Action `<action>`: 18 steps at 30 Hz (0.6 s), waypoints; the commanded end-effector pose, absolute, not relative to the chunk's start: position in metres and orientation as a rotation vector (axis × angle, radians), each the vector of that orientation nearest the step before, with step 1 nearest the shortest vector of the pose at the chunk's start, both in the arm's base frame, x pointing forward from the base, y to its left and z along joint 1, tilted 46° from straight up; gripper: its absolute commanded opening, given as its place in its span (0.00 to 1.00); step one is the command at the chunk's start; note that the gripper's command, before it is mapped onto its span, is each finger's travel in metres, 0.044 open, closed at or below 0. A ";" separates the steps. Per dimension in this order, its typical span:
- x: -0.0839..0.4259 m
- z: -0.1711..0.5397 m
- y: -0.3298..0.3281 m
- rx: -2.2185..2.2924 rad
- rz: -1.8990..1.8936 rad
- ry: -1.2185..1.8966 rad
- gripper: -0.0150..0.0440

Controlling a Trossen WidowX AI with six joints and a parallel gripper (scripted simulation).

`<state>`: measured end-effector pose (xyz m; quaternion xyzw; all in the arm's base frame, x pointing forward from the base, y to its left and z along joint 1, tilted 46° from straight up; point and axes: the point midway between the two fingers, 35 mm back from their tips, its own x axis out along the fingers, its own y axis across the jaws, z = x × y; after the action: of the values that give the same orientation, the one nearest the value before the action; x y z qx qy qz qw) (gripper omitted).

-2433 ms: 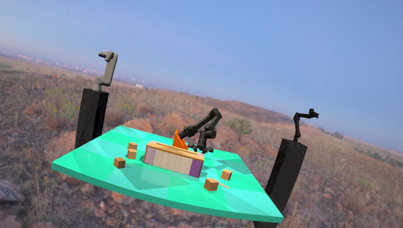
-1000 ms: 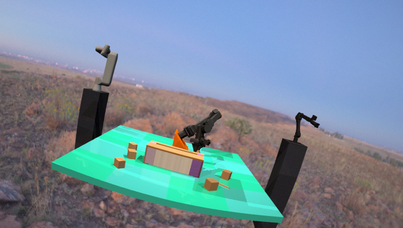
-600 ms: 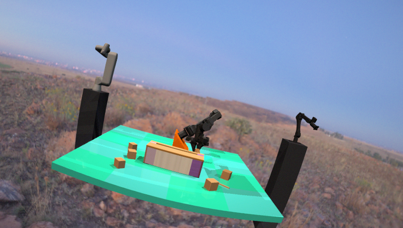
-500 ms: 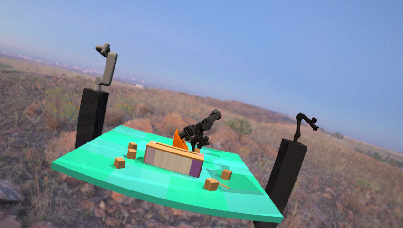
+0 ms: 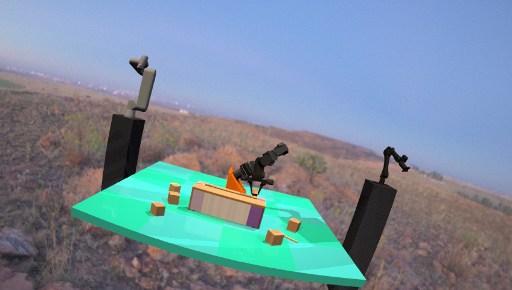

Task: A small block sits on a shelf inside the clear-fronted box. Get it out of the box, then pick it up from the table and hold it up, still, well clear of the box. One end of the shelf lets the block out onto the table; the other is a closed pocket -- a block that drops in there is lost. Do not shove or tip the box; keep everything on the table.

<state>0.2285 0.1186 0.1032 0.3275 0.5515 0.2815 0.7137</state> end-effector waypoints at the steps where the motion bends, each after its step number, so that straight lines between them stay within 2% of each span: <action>1: 0.228 0.107 0.116 0.845 0.558 1.264 0.25; 18: 0.223 0.114 0.105 1.446 0.143 1.475 0.25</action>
<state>0.2233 0.1065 0.1100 0.5731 0.6122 0.0821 0.5385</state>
